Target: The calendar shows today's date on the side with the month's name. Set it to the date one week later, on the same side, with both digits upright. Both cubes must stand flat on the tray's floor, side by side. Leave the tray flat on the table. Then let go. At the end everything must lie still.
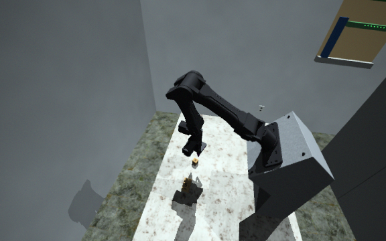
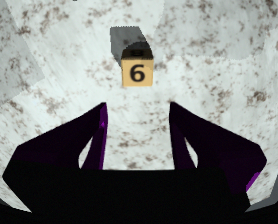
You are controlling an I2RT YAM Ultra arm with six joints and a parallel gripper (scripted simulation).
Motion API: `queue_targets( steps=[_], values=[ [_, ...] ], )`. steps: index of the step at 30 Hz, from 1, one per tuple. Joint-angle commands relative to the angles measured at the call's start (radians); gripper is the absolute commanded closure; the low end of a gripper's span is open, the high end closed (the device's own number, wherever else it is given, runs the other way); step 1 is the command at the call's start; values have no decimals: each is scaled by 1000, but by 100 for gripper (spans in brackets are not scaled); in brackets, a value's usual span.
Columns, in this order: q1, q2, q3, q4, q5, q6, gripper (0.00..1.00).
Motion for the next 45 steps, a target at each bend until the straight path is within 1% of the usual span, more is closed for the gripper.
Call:
queue_targets(
  steps=[1,15,30,32,45],
  values=[
    [-2,-4,0,-1,-1,-1,55],
    [5,33,18,20,5,4,55],
    [23,127,68,66,18,16,55],
    [23,127,68,66,18,16,55],
    [35,193,108,94,27,23,55]
  ],
)
